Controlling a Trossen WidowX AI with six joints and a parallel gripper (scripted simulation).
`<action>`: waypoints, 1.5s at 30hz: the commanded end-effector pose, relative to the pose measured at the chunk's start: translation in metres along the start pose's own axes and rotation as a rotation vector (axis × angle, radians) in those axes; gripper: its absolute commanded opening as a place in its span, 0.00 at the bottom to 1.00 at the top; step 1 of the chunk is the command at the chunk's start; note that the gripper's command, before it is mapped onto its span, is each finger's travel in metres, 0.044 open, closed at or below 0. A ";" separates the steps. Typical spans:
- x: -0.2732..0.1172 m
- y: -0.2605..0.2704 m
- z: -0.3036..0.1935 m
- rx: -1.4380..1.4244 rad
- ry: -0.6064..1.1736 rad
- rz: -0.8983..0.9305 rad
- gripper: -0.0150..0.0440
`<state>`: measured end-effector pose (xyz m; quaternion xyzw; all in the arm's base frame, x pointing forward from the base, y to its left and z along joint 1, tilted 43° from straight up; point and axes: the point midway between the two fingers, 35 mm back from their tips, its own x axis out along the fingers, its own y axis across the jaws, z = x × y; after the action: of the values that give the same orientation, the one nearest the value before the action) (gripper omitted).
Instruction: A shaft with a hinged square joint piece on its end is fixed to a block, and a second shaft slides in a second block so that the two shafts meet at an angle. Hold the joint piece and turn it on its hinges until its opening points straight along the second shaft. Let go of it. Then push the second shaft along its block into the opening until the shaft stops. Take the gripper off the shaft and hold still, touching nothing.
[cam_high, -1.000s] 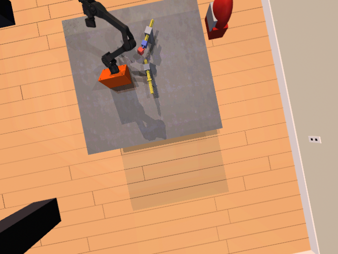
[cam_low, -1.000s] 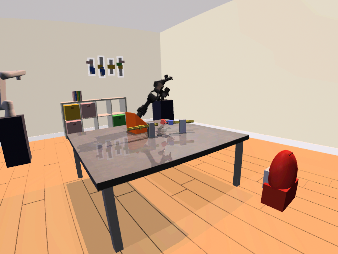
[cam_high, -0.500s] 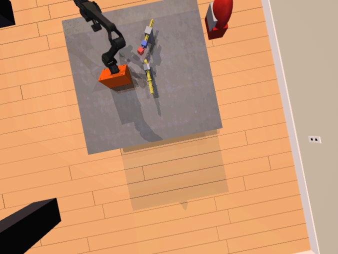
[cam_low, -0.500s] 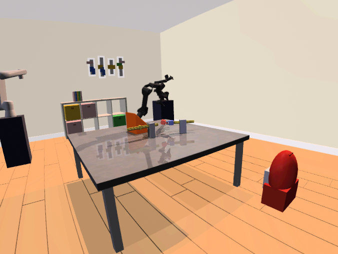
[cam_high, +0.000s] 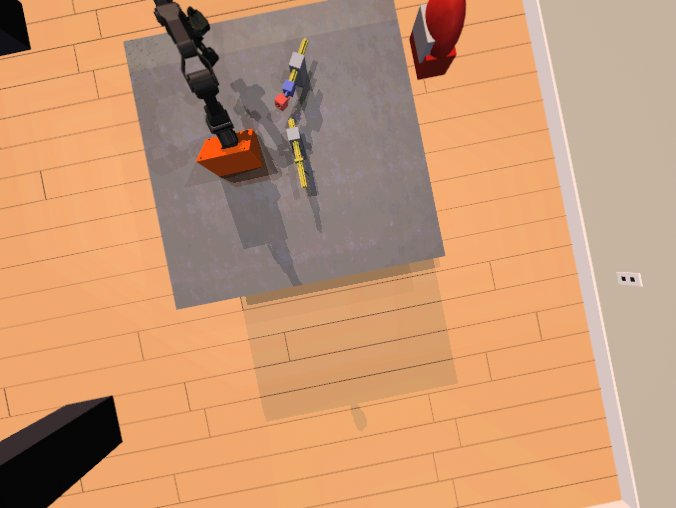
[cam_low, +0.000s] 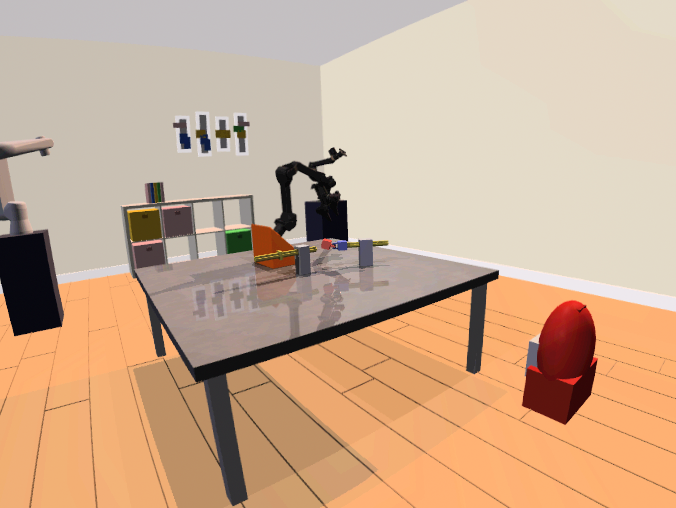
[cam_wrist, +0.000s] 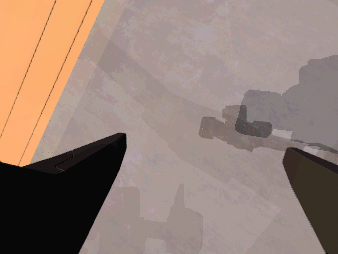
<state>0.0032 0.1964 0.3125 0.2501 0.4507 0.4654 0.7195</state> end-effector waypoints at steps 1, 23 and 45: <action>0.018 -0.021 0.006 -0.096 -0.007 -0.138 1.00; 0.042 -0.154 0.057 -0.183 0.180 -0.698 1.00; -0.009 -0.264 0.065 0.157 0.479 -0.679 1.00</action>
<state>0.1729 0.0913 0.1493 -0.0061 0.6734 0.2033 0.7107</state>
